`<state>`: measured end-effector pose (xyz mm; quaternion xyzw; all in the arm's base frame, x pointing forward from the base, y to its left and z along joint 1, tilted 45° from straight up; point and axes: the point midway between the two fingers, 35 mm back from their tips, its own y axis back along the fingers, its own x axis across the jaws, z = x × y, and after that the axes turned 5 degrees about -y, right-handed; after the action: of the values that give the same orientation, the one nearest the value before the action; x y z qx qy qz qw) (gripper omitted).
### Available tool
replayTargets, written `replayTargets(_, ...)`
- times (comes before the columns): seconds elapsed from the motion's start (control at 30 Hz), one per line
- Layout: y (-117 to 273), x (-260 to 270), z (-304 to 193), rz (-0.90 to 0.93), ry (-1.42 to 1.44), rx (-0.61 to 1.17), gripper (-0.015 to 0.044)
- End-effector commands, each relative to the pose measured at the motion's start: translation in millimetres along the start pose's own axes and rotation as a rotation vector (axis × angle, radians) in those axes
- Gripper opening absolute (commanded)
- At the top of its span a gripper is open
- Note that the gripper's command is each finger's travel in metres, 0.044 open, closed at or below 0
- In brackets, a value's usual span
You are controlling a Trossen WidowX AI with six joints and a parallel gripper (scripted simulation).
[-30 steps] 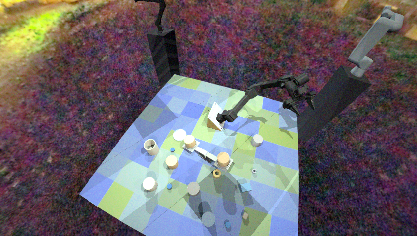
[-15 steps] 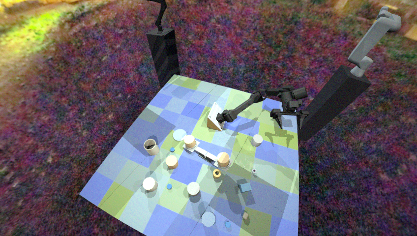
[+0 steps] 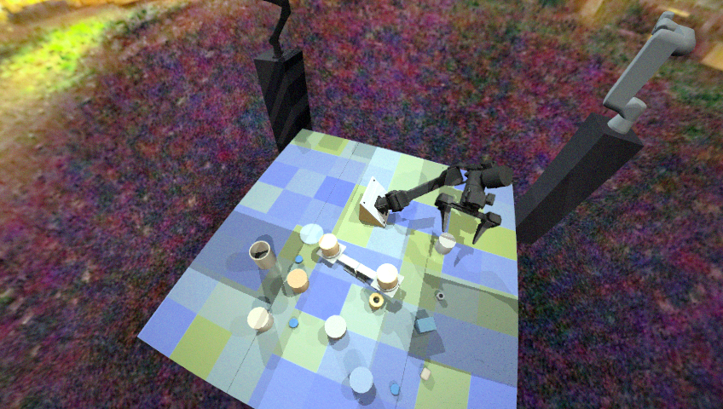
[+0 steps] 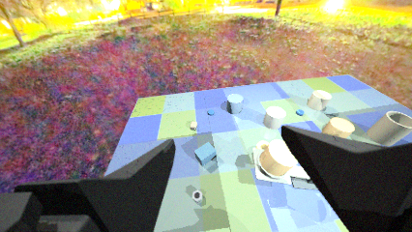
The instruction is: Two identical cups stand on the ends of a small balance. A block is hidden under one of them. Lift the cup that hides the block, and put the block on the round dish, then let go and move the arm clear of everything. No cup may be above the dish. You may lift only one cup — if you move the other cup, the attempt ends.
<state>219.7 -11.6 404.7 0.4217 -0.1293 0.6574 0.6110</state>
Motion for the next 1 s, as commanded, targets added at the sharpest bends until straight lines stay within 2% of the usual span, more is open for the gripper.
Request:
replayTargets(0.0, -22, -44, -2, -0.084, -0.002, 0.074, 0.044)
replayTargets(0.23, -38, -148, -17, -0.205, -0.013, 0.206, 0.044)
replayTargets(0.47, -30, -234, -66, -0.175, -0.119, 0.349, 0.044)
replayTargets(0.7, -27, -247, -78, -0.148, -0.144, 0.366, 0.044)
replayTargets(0.97, -40, -265, -73, -0.1, 0.048, 0.481, 0.044)
